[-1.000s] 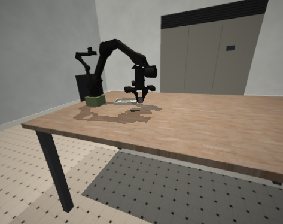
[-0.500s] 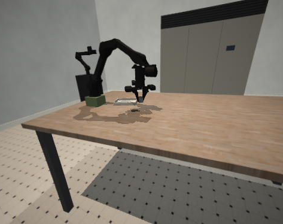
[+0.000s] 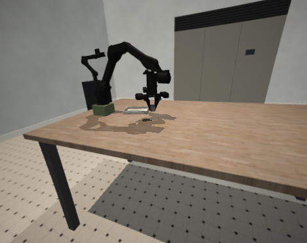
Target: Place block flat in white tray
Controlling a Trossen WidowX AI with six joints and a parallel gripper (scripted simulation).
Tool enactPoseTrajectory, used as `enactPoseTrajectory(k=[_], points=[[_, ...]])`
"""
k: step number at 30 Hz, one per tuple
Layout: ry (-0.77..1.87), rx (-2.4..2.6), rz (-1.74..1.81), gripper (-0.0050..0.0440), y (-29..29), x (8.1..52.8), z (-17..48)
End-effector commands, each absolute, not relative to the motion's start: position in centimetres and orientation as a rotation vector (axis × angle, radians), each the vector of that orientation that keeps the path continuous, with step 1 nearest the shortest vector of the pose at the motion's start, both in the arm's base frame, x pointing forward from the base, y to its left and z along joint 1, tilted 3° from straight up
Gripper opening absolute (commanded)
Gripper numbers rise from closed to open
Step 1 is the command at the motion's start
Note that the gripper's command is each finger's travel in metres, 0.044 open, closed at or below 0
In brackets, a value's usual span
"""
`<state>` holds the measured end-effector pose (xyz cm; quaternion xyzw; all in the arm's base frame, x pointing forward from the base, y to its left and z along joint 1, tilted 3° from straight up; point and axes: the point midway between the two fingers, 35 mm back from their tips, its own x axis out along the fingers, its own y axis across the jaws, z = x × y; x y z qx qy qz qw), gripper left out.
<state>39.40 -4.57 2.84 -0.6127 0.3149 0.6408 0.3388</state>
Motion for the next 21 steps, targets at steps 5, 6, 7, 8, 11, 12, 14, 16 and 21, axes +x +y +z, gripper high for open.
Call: enactPoseTrajectory(k=[5,6,7,8,11,12,14,16,21], points=[[0.806,-1.621,1.646,0.0000,-4.6,39.8,3.9],[0.806,-1.621,1.646,0.0000,-4.6,39.8,3.9],[0.806,-1.621,1.646,0.0000,-4.6,39.8,3.9],[0.806,-1.621,1.646,0.0000,-4.6,39.8,3.9],[0.806,-1.621,1.646,0.0000,-4.6,39.7,3.9],[0.806,-1.621,1.646,0.0000,-4.6,39.7,3.9],[0.806,-1.621,1.646,0.0000,-4.3,39.4,3.9],[0.806,-1.621,1.646,0.0000,-3.9,38.9,3.9],[0.806,-1.621,1.646,0.0000,-2.0,36.5,4.0]])
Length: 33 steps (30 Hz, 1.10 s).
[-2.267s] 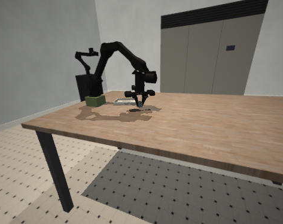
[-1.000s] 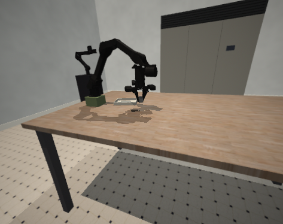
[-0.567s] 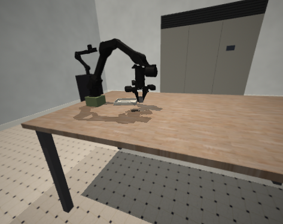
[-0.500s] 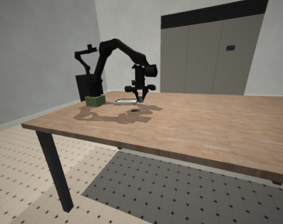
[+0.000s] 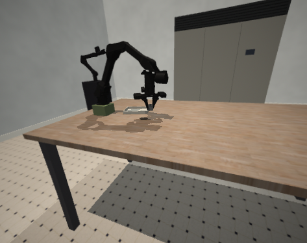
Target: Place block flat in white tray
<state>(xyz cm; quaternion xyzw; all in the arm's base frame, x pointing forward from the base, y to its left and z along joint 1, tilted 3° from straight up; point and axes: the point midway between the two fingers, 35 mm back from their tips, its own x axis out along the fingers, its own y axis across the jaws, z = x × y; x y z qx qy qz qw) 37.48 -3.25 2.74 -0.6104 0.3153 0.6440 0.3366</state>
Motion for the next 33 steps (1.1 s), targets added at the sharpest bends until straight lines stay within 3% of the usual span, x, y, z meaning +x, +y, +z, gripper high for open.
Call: enactPoseTrajectory(k=[1,5,17,33], points=[[0.806,-1.621,1.646,0.0000,-1.4,35.7,4.0],[0.806,-1.621,1.646,0.0000,0.0,34.1,4.1],[0.806,-1.621,1.646,0.0000,8.7,23.1,4.4],[0.806,-1.621,1.646,0.0000,9.6,21.9,4.4]])
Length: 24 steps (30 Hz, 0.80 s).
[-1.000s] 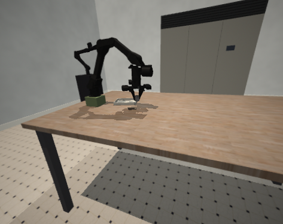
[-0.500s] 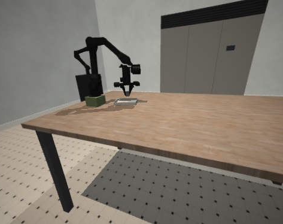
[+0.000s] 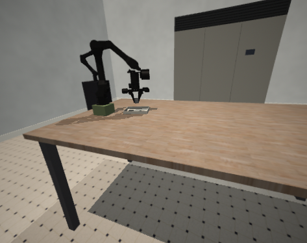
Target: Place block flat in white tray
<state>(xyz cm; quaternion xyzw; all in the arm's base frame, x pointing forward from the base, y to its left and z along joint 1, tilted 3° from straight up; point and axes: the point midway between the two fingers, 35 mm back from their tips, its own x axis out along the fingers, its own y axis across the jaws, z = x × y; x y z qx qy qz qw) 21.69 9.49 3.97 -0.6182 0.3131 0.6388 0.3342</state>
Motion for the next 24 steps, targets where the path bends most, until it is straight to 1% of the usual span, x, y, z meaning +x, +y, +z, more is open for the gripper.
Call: enactPoseTrajectory(k=[1,24], points=[[0.806,-1.621,1.646,0.0000,9.6,21.9,4.4],[0.806,-1.621,1.646,0.0000,9.7,21.9,3.1]])
